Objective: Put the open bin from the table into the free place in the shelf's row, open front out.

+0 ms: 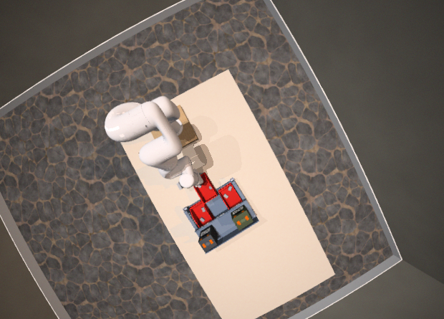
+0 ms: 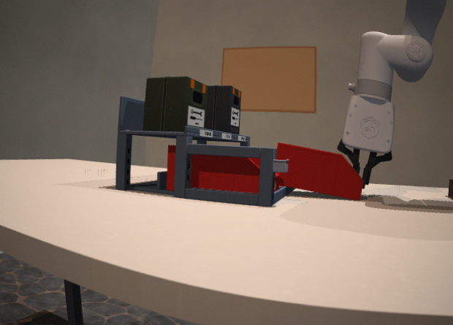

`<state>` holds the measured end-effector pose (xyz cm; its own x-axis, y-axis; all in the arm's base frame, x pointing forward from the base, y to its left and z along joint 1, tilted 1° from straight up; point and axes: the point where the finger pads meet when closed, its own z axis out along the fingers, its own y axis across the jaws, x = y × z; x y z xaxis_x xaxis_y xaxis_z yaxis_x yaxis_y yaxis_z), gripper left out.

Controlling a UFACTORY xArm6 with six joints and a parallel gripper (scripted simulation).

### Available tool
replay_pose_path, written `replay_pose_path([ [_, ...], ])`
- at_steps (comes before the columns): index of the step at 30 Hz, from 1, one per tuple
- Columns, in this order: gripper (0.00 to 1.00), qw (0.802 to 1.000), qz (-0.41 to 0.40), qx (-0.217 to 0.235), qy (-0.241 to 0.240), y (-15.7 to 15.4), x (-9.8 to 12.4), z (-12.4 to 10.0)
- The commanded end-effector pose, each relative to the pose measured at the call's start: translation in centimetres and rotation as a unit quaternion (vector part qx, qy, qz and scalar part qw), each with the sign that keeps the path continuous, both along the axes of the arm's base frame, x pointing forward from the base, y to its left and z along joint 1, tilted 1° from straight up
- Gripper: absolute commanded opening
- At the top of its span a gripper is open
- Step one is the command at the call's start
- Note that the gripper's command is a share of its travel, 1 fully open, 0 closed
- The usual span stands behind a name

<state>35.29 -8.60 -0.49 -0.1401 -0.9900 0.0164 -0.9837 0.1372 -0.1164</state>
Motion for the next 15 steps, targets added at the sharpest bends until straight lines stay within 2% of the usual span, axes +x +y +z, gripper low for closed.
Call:
replay_pose_path([
  [1, 0.0, 1.0, 0.0, 0.0, -0.002, -0.03, 0.13, 0.26],
  [5, 0.0, 1.0, 0.0, 0.0, -0.002, -0.02, 0.14, 0.9],
  [15, 0.0, 1.0, 0.0, 0.0, -0.002, -0.02, 0.14, 0.9],
])
